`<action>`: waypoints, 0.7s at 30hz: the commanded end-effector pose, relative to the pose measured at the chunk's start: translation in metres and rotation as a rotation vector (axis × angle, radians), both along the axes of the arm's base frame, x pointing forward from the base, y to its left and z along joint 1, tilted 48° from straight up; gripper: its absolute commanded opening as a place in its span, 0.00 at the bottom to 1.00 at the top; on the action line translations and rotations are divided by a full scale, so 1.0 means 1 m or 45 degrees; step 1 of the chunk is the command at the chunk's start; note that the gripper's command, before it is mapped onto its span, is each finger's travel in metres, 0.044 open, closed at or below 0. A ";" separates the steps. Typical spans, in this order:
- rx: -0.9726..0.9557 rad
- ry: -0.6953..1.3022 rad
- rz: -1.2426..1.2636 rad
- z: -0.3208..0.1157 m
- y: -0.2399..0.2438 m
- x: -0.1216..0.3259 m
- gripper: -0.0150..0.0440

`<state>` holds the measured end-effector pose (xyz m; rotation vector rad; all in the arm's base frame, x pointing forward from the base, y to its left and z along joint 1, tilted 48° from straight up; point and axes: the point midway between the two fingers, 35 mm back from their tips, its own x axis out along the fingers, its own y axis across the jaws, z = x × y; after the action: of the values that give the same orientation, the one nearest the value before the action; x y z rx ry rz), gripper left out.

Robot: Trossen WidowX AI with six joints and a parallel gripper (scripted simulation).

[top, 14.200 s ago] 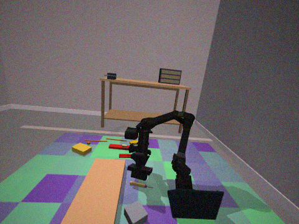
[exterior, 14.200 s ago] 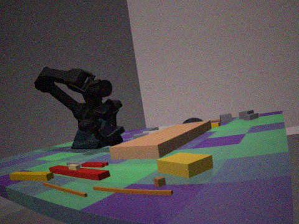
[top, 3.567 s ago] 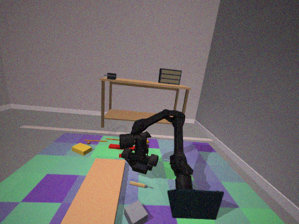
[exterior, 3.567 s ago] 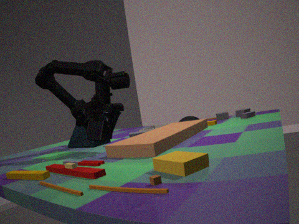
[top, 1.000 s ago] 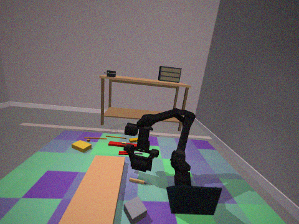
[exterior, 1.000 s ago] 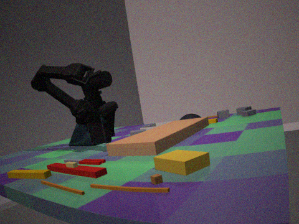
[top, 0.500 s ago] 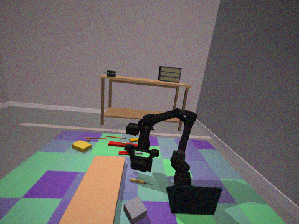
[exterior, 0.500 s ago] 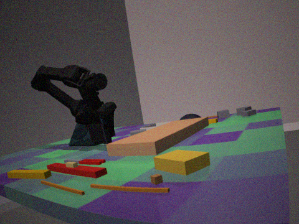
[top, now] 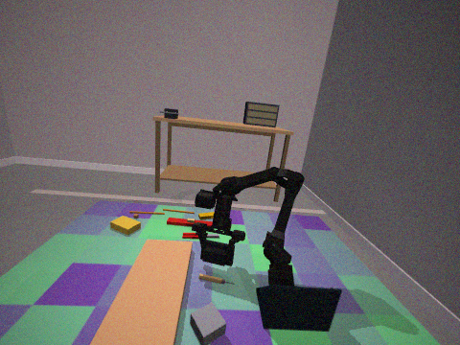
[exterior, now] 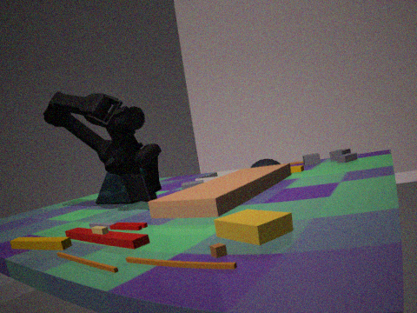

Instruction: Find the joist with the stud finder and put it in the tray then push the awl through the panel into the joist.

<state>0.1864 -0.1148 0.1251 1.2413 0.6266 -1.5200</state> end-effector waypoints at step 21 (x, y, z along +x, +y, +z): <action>0.133 -0.081 0.050 0.006 -0.002 0.001 0.25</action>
<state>0.1856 -0.1175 0.1271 1.3309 0.6923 -1.4521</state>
